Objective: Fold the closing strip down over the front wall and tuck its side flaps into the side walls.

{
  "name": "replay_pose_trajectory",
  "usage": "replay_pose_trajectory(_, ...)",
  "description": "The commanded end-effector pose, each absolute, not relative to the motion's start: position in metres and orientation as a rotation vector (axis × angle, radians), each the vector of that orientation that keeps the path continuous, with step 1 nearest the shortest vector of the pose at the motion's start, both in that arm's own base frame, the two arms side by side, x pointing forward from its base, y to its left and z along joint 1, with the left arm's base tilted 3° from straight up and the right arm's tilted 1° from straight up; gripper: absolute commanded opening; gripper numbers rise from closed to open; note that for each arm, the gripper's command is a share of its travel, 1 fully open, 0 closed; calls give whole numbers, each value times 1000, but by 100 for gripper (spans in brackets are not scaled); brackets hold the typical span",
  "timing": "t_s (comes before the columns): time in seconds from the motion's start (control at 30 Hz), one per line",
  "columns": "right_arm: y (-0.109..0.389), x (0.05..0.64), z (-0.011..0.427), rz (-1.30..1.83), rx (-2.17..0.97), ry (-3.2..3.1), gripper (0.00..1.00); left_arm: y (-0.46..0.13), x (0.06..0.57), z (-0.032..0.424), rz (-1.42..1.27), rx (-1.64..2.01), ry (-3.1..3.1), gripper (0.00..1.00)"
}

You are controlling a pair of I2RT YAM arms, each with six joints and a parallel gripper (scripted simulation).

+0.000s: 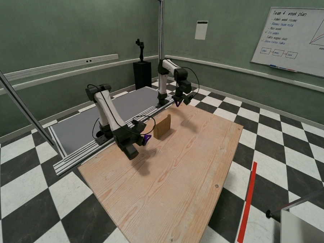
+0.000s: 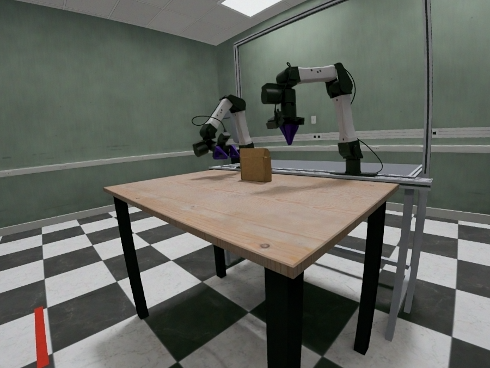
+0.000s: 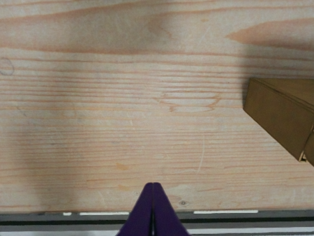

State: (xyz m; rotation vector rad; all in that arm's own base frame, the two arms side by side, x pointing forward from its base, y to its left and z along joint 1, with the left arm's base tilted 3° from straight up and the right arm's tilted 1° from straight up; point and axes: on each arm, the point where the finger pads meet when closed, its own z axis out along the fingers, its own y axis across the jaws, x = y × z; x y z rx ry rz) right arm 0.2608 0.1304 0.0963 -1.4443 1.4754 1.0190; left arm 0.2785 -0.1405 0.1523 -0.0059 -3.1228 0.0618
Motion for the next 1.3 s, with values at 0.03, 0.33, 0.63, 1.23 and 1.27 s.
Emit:
replay_pose_trajectory(0.03, 136, 263, 84, 1021, -1435, 1477, 80, -139, 280, 156, 69, -3, -3129, 1)
replay_pose_trajectory(0.33, 140, 264, 79, 994, -1447, 1459, 80, -139, 280, 156, 69, -3, -3129, 1)
replay_pose_trajectory(0.63, 154, 265, 76, 986, -1451, 1452, 80, -139, 280, 156, 69, -3, -3129, 1)
replay_pose_trajectory(1.23, 172, 265, 68, 978, -1457, 1458, 80, -139, 280, 156, 69, -3, -3129, 1)
replay_pose_trajectory(1.27, 172, 265, 68, 978, -1457, 1458, 80, -139, 280, 156, 69, -3, -3129, 1)
